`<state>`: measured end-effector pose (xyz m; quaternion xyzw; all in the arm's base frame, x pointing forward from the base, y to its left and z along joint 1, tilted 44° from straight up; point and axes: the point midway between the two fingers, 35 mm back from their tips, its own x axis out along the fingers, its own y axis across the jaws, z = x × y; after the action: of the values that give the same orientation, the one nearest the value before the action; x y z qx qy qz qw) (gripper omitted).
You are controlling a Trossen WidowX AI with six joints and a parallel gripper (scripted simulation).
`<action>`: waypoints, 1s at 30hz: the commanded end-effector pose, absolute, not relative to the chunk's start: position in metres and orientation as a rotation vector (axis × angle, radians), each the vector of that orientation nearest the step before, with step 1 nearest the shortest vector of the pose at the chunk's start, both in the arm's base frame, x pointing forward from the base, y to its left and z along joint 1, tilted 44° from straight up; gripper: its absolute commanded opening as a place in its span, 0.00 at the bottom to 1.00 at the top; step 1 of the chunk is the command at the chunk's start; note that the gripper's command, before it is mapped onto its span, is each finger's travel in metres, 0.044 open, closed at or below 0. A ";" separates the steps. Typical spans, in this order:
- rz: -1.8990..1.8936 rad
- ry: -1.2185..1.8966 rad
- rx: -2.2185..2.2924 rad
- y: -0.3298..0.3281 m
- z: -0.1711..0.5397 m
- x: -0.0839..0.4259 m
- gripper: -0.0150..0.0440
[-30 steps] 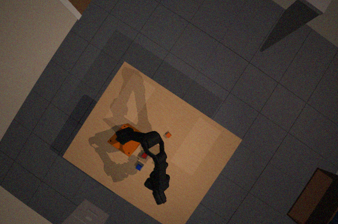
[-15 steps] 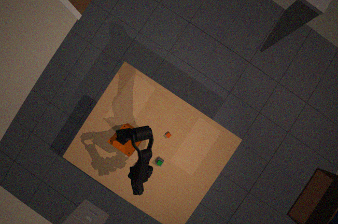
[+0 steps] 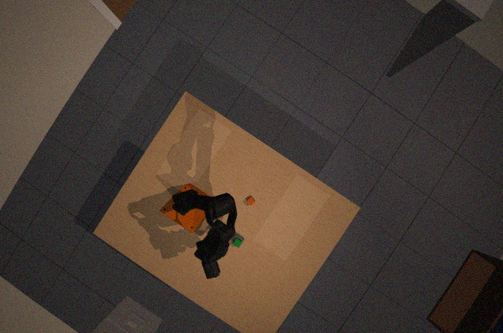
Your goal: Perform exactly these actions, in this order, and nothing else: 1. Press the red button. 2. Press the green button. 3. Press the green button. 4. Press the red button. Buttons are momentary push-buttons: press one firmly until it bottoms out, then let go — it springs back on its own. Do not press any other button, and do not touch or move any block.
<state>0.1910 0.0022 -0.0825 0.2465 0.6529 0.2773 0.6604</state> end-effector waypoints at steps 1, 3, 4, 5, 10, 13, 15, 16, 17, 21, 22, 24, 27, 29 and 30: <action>0.629 1.484 0.572 0.009 -0.087 0.188 0.29; 0.629 1.484 0.572 0.011 -0.089 0.188 0.29; 0.629 1.484 0.572 0.012 -0.090 0.188 0.29; 0.629 1.484 0.572 0.013 -0.092 0.187 0.29; 0.630 1.484 0.573 0.019 -0.097 0.187 0.29; 0.630 1.484 0.573 0.023 -0.100 0.187 0.29; 0.631 1.484 0.573 0.024 -0.102 0.187 0.29; 0.631 1.484 0.573 0.024 -0.102 0.187 0.29; 0.631 1.484 0.573 0.024 -0.102 0.187 0.29; 0.631 1.484 0.573 0.024 -0.102 0.187 0.29; 0.631 1.484 0.573 0.024 -0.102 0.187 0.29; 0.631 1.484 0.573 0.024 -0.102 0.187 0.29; 0.631 1.484 0.573 0.024 -0.102 0.187 0.29; 0.631 1.484 0.573 0.024 -0.102 0.187 0.29; 0.631 1.484 0.573 0.024 -0.102 0.187 0.29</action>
<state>0.1894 0.0225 -0.1024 0.2478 0.6528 0.2783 0.6595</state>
